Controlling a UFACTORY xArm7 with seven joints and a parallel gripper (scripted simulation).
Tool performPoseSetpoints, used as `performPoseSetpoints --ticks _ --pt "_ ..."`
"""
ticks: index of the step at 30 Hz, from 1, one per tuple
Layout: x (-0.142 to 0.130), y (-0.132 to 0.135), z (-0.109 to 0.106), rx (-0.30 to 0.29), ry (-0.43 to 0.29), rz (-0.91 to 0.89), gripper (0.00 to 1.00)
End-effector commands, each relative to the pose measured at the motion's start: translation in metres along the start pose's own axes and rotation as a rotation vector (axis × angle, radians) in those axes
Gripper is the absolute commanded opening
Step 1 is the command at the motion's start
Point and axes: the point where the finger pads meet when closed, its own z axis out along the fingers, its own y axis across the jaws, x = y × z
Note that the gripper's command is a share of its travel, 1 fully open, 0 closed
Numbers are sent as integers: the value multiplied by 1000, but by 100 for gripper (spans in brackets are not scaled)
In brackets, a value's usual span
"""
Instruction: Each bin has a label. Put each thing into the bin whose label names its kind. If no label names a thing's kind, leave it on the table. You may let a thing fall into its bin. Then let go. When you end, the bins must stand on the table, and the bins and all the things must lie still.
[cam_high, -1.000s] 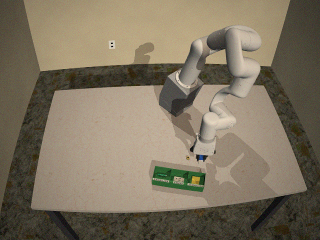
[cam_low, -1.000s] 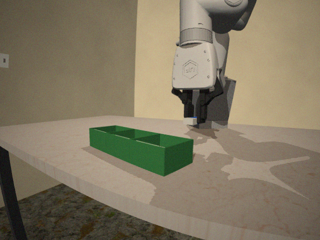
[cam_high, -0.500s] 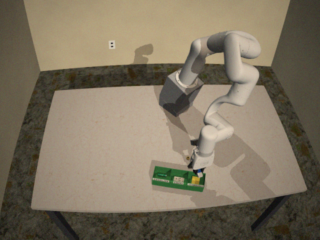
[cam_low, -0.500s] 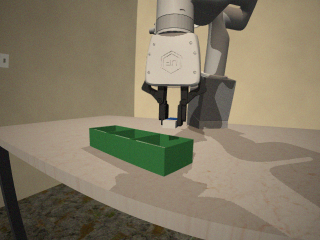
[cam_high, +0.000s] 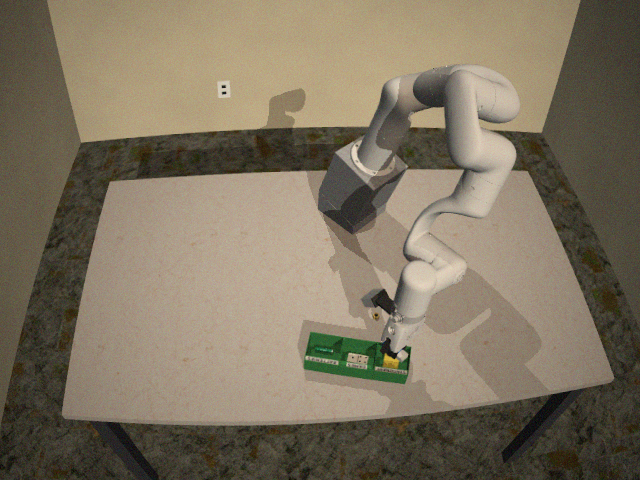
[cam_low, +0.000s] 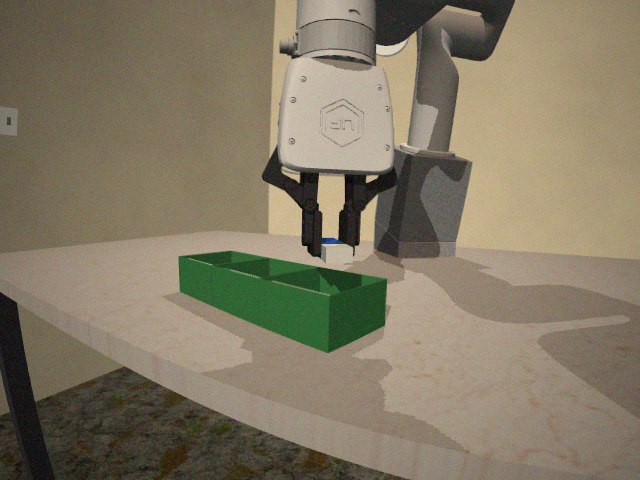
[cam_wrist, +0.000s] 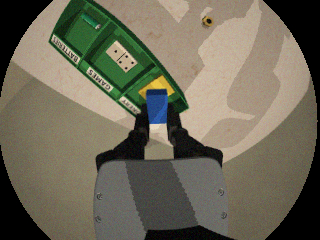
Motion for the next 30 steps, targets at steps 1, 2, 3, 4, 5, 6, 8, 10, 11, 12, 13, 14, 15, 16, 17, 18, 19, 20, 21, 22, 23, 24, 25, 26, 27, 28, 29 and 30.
performPoseSetpoints --ticks 1,2,3,4,5,6,8,10,11,12,13,14,15,16,17,18,19,20,21,22,23,24,25,26,27,28,29,30 --pt "-1 -2 -1 3 -10 -156 0" --pt "-1 -2 -1 3 -9 -189 0" --pt "-1 -2 -1 3 -7 -222 0" --pt "-1 -2 -1 3 -7 -222 0" --pt "-1 -2 -1 3 -7 -222 0" --pt "-1 -2 -1 3 -6 -318 0" --pt "-1 -2 -1 3 -6 -362 0" --pt "-1 -2 -1 2 -7 -426 0" --pt "-1 -2 -1 2 -8 -459 0" --pt "-1 -2 -1 2 -10 -492 0" --pt "-1 -2 -1 3 -12 -524 0" --pt "-1 -2 -1 3 -15 -556 0" --pt "-1 -2 -1 3 -19 -588 0" --pt "-1 -2 -1 4 -24 -619 0" --pt "-1 -2 -1 4 -26 -629 0" --pt "-1 -2 -1 4 -26 -629 0" --pt "-1 -2 -1 4 -26 -629 0" --pt "-1 -2 -1 4 -26 -629 0" --pt "-1 -2 -1 4 -26 -629 0" --pt "-1 -2 -1 4 -26 -629 0" --pt "-1 -2 -1 4 -26 -629 0" --pt "-1 -2 -1 4 -26 -629 0" --pt "-1 -2 -1 4 -26 -629 0" --pt "-1 -2 -1 4 -26 -629 0" --pt "-1 -2 -1 4 -26 -629 0" --pt "-1 -2 -1 4 -26 -629 0" --pt "-1 -2 -1 4 -26 -629 0" --pt "-1 -2 -1 4 -26 -629 0"
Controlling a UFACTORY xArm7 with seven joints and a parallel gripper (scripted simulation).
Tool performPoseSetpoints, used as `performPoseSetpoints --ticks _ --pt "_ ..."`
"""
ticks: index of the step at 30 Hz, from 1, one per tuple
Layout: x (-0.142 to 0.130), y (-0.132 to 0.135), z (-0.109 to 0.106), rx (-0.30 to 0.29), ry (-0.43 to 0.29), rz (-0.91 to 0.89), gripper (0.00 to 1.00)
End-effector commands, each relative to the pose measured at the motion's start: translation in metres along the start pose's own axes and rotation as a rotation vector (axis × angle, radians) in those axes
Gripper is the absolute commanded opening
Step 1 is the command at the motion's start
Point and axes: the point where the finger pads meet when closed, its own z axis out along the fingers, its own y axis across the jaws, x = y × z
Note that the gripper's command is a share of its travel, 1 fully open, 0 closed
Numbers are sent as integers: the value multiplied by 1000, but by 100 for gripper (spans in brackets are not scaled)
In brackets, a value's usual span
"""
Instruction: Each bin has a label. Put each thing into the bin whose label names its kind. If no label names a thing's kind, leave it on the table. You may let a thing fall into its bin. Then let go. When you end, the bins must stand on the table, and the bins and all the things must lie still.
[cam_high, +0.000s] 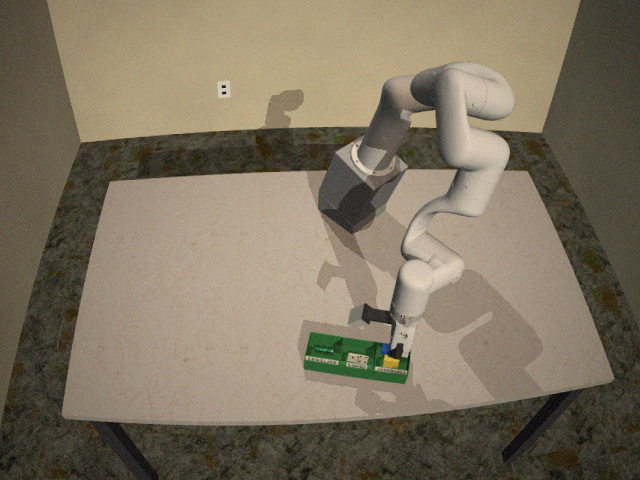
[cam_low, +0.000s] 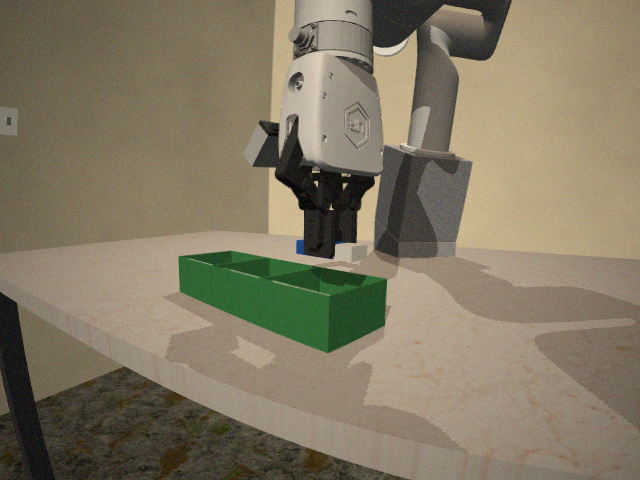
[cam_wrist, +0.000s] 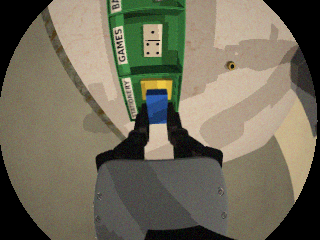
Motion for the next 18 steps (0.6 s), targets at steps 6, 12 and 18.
performPoseSetpoints --ticks 6,12,18 --pt "0 -2 3 4 -1 0 0" --pt "0 -2 11 4 -1 0 0" --pt "0 -2 23 4 -1 0 0"
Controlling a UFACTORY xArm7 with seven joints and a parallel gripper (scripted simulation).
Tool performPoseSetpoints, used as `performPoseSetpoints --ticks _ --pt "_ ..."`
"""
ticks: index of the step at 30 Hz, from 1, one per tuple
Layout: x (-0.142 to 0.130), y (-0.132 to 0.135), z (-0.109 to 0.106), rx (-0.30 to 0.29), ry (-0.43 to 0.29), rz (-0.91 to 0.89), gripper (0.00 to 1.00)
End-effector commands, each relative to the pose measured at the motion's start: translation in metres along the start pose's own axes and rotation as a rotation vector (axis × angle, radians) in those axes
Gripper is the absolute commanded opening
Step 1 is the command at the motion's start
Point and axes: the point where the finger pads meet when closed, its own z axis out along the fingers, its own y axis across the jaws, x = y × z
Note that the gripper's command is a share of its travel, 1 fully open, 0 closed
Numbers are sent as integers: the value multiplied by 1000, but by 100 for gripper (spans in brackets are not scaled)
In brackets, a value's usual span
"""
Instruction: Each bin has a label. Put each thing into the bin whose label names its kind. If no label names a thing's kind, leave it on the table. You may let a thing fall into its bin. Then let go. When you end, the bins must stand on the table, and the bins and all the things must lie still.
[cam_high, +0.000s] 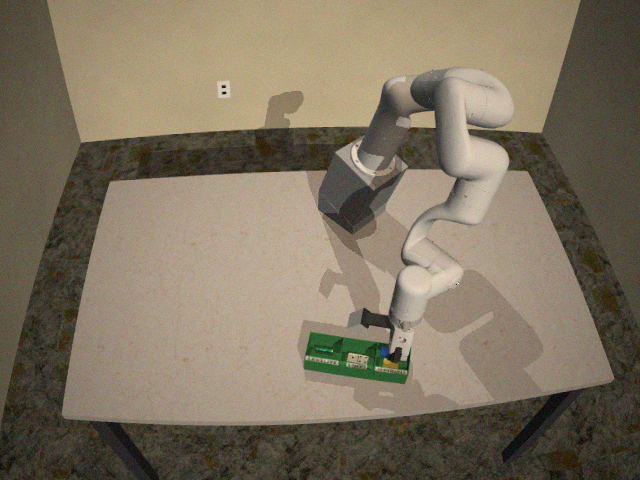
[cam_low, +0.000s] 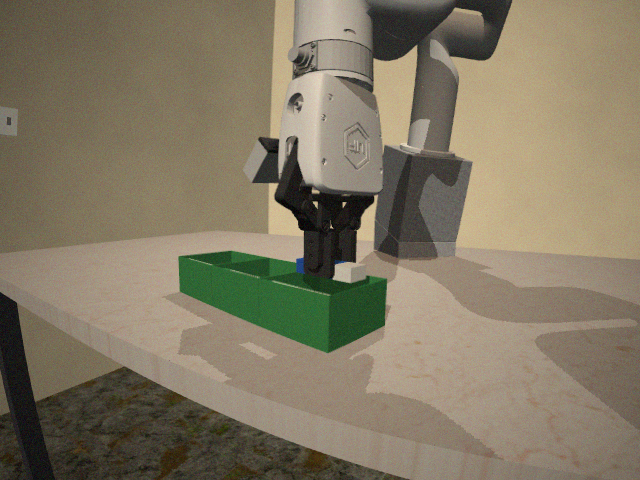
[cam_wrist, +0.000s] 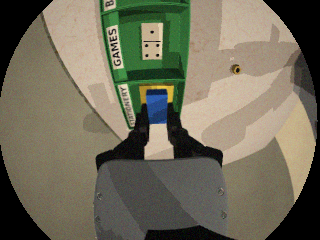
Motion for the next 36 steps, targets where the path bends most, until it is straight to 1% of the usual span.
performPoseSetpoints --ticks 1,6,8,11,25,26,36 --pt "0 -2 7 5 -1 0 0" --pt "0 -2 17 5 -1 0 0" --pt "0 -2 17 5 -1 0 0" --pt "0 -2 22 5 -1 0 0" --pt "0 -2 22 5 -1 0 0" --pt "0 -2 22 5 -1 0 29" --pt "0 -2 22 5 -1 0 29"
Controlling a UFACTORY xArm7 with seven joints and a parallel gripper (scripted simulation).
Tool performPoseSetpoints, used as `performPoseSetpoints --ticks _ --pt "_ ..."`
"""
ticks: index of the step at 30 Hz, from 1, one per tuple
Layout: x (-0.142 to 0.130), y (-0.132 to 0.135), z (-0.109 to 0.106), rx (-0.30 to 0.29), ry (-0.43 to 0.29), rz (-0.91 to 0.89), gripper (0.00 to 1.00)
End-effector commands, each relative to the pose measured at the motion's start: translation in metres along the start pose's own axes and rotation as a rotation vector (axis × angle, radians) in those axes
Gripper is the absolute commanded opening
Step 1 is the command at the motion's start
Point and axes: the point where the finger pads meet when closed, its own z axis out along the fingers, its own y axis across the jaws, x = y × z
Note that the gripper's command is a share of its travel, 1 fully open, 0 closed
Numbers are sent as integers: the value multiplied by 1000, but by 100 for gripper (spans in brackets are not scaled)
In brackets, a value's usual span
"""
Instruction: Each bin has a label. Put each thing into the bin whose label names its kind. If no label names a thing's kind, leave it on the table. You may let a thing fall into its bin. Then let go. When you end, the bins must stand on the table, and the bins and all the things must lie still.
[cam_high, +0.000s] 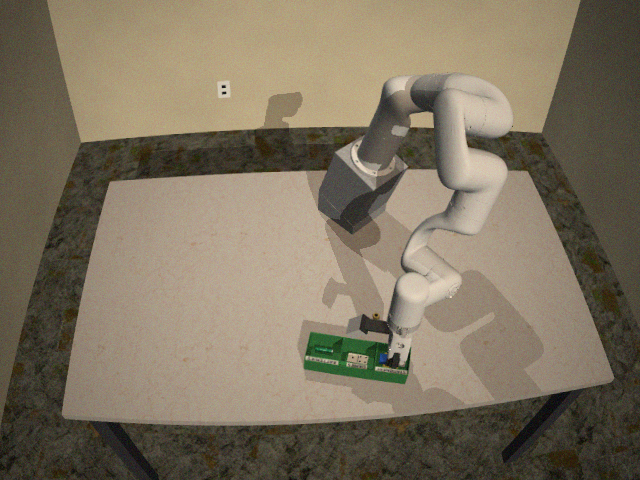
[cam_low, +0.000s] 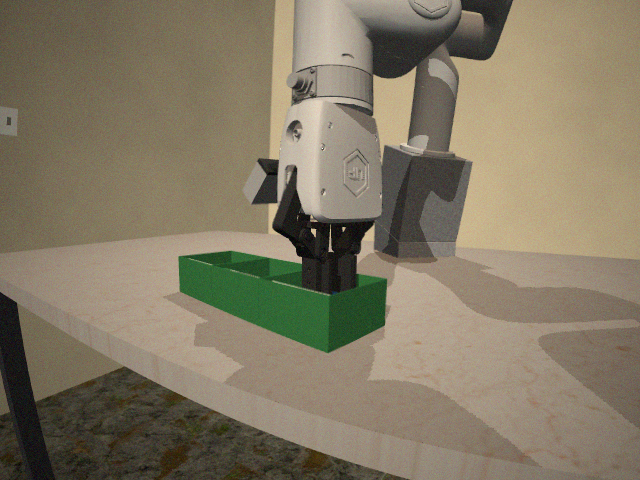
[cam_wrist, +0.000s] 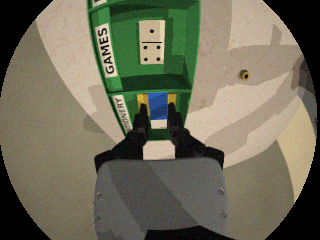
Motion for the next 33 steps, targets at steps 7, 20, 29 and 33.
performPoseSetpoints --ticks 7,20,29,33 --pt "0 -2 -1 4 0 0 29" --pt "0 -2 -19 4 0 0 29" --pt "0 -2 -28 4 0 0 29" --pt "0 -2 -41 4 0 0 29"
